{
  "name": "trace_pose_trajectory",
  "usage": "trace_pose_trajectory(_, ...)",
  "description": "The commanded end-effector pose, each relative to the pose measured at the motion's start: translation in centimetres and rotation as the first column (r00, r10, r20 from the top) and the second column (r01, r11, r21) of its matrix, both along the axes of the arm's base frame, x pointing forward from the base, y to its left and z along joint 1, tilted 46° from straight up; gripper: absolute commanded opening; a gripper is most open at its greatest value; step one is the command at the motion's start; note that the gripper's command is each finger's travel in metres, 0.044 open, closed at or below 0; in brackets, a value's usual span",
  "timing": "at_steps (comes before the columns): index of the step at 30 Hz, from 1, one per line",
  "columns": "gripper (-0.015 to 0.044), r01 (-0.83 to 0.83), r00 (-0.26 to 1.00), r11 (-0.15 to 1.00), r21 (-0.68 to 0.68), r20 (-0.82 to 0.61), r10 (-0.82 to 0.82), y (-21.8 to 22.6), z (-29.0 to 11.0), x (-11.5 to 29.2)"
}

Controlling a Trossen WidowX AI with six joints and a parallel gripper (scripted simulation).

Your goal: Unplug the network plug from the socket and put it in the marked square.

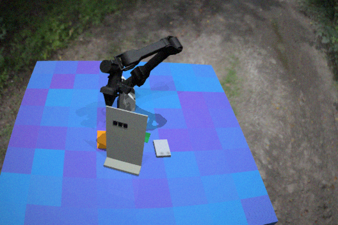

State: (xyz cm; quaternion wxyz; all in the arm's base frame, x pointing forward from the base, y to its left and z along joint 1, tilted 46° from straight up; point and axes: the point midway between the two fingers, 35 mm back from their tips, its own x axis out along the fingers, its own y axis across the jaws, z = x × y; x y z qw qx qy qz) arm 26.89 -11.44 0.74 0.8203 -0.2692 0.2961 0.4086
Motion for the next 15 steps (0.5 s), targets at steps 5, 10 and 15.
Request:
trace_pose_trajectory(5,0.0156,-0.002,1.000,1.000,-0.011,0.021,0.002,-1.66,2.34,-0.07)
trace_pose_trajectory(10,0.0261,-0.002,1.000,1.000,-0.011,0.021,0.002,-1.66,2.34,-0.07)
trace_pose_trajectory(15,0.0392,-0.002,1.000,1.000,-0.011,0.021,0.002,-1.66,2.34,-0.07)
